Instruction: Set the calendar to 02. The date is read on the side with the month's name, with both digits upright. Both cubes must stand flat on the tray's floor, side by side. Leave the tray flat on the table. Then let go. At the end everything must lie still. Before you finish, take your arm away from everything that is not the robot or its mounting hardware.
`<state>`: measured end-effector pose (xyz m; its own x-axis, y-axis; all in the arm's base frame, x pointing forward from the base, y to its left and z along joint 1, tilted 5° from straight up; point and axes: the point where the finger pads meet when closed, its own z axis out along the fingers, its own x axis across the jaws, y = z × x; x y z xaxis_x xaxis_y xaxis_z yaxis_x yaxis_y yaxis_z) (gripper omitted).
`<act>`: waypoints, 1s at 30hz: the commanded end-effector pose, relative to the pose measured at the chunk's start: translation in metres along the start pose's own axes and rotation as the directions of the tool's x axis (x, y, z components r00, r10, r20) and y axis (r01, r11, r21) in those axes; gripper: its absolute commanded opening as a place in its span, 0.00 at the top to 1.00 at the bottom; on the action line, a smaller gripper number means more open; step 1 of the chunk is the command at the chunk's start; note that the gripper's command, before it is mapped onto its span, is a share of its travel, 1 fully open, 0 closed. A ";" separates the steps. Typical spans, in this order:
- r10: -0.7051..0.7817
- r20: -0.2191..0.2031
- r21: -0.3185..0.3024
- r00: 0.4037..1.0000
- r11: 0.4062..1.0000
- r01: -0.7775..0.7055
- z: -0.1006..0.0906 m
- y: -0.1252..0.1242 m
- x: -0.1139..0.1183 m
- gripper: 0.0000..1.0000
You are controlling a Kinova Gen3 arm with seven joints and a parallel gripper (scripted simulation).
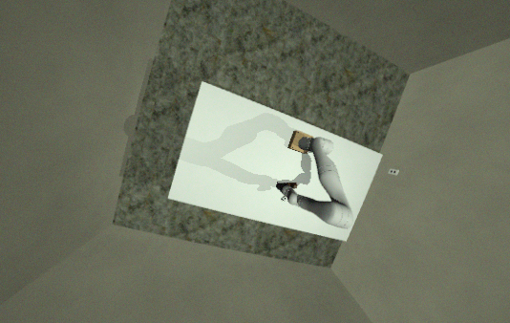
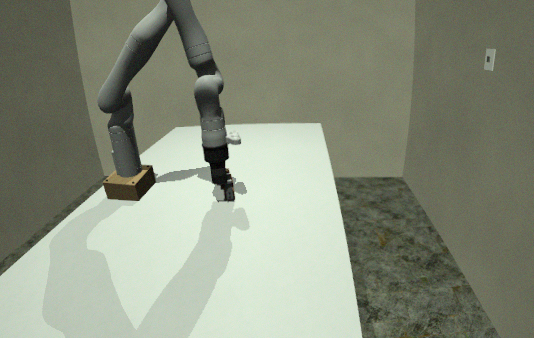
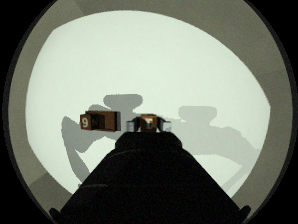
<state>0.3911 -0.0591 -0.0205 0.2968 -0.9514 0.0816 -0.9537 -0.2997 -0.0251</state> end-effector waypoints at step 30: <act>0.000 0.000 0.001 1.000 1.000 0.000 -0.042 0.000 0.000 0.10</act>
<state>0.3835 -0.0574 0.0081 0.2964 -0.9520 0.0762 -0.9546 -0.2978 -0.0069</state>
